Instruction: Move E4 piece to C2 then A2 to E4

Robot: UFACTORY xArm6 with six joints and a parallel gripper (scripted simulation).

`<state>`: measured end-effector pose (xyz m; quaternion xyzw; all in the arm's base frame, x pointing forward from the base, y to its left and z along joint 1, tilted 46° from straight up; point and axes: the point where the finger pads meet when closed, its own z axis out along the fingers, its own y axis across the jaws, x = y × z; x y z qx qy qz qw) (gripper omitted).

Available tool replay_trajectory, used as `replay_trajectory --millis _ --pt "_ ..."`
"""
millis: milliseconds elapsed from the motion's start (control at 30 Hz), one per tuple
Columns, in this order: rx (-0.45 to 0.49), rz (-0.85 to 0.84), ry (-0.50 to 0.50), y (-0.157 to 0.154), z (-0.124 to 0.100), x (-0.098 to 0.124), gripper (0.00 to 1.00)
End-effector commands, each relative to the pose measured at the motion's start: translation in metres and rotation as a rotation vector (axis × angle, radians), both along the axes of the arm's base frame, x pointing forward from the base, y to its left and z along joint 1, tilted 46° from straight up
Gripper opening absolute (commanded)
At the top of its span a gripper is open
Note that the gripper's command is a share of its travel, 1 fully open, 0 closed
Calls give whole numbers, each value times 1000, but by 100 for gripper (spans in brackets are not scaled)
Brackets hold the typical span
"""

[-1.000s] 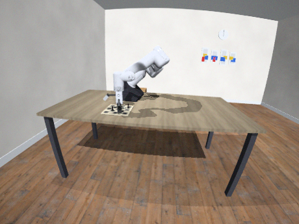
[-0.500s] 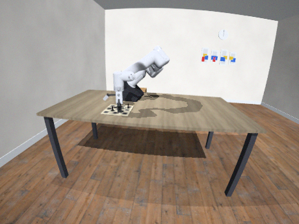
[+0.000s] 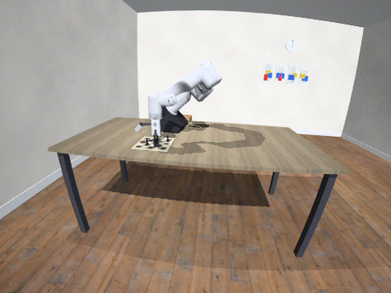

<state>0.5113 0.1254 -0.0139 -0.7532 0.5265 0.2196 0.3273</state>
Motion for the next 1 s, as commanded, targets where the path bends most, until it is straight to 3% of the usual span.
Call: replay_trajectory --millis 0,500,800,967 --pt "0 -1 -2 -1 1 1 0" --pt "0 -1 -2 -15 14 0 0" --pt "0 -1 -2 -62 59 -1 0" --pt "0 -1 -2 -73 69 -1 0"
